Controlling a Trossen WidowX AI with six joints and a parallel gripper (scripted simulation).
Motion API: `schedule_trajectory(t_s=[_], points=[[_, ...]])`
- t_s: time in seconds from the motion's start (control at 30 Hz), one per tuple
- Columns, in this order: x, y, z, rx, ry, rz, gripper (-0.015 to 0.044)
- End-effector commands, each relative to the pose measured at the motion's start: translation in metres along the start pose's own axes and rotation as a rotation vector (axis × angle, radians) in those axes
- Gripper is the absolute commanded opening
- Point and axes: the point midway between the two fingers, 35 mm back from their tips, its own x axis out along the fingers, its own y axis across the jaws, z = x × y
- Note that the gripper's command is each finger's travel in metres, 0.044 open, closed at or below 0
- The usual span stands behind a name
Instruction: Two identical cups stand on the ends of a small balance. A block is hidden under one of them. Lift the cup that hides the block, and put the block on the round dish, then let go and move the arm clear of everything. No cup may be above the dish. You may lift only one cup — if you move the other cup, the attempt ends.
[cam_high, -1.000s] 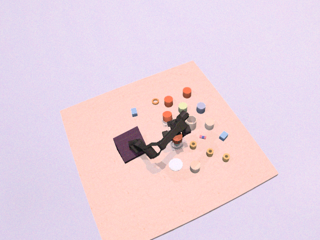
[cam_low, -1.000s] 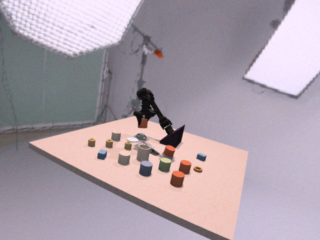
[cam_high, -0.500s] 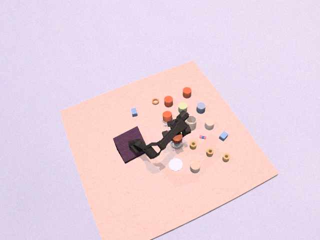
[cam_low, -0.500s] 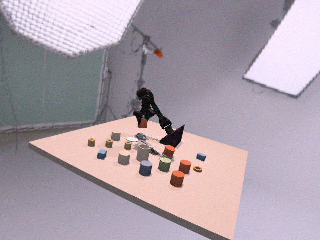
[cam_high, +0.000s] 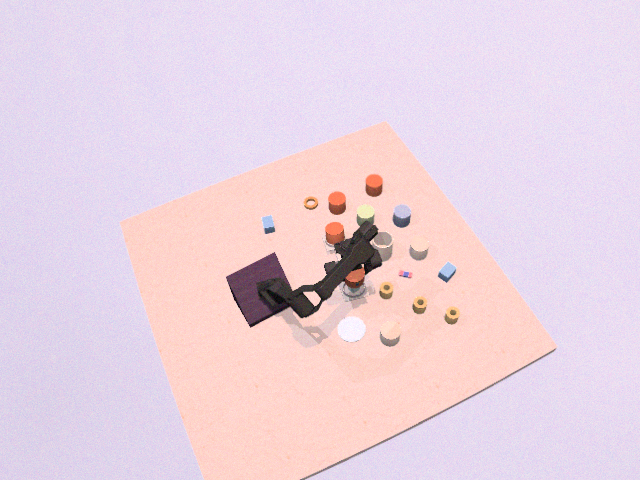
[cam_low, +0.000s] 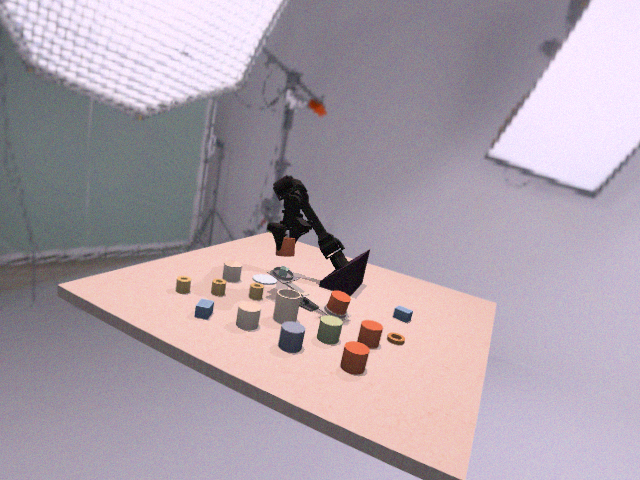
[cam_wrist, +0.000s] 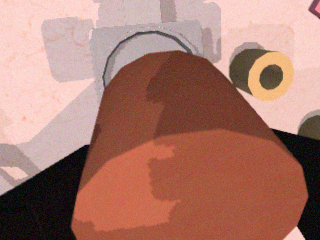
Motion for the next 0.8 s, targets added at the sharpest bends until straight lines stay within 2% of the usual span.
schedule_trajectory(t_s=[0.0, 0.6, 0.77], points=[[0.0, 0.0, 0.0, -0.001, -0.001, -0.001, 0.0], [0.0, 0.0, 0.0, -0.001, -0.001, -0.001, 0.0], [0.013, 0.006, -0.02, 0.003, -0.02, 0.022, 0.0]])
